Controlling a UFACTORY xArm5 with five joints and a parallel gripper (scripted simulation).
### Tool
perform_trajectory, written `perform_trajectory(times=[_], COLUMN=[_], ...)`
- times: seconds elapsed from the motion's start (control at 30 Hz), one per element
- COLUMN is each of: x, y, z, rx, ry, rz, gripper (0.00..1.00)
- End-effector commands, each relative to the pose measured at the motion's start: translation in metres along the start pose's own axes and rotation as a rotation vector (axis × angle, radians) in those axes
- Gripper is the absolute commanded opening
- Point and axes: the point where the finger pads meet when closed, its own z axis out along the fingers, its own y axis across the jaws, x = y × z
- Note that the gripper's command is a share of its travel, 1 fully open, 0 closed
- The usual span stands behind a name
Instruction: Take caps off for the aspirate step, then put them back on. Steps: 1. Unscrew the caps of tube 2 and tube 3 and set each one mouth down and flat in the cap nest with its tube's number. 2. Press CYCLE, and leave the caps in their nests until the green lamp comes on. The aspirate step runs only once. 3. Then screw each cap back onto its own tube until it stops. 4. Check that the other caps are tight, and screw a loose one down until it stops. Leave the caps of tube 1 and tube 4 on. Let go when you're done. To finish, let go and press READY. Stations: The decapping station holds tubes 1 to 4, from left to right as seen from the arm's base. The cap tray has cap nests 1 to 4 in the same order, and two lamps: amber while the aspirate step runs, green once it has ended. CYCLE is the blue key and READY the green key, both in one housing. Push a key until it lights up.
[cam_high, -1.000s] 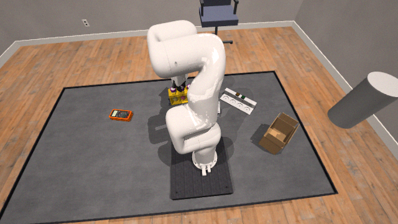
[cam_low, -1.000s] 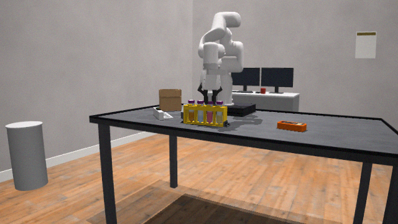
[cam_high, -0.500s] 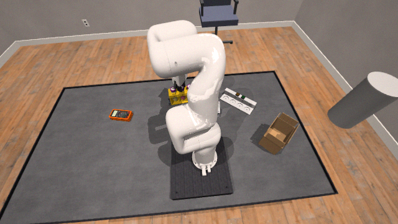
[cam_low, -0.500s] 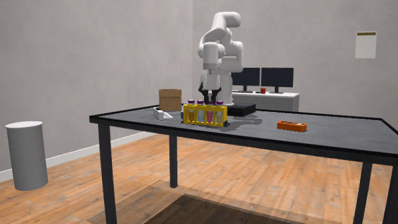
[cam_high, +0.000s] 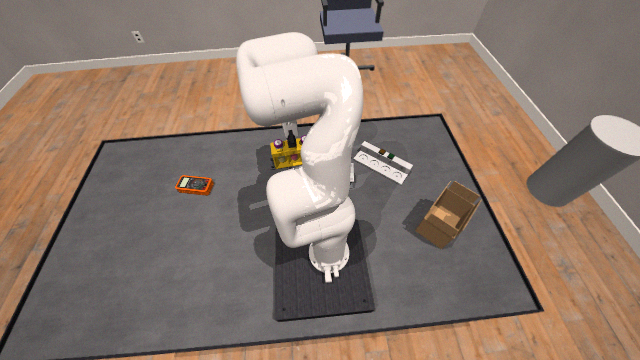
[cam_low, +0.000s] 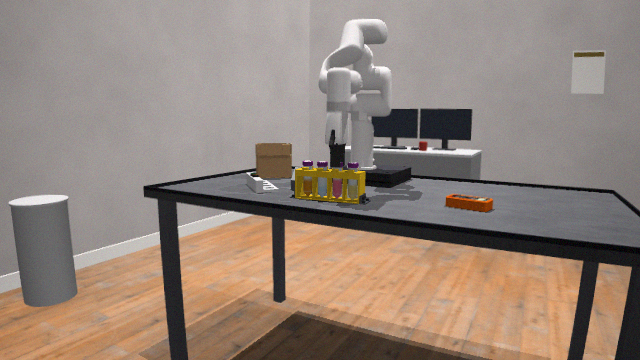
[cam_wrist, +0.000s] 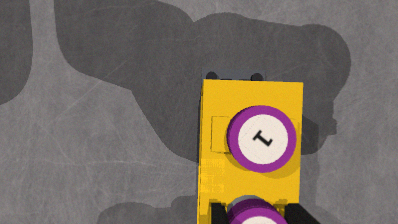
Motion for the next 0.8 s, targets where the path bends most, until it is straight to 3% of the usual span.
perform_trajectory(times=[0.0, 0.33, 0.6, 0.63, 0.77], x=[0.0001, 0.0001, 0.0001, 0.0001, 0.0001], y=[0.0013, 0.0013, 0.0013, 0.0013, 0.0013], z=[-0.0016, -0.0018, -0.0019, -0.0019, -0.0019], rx=[-0.003, -0.005, -0.005, -0.005, -0.005], ry=[0.005, 0.004, 0.004, 0.004, 0.004], rz=[-0.19, -0.69, -0.76, -0.76, -0.76], gripper=[0.0, 0.0, 0.0, 0.46, 0.46])
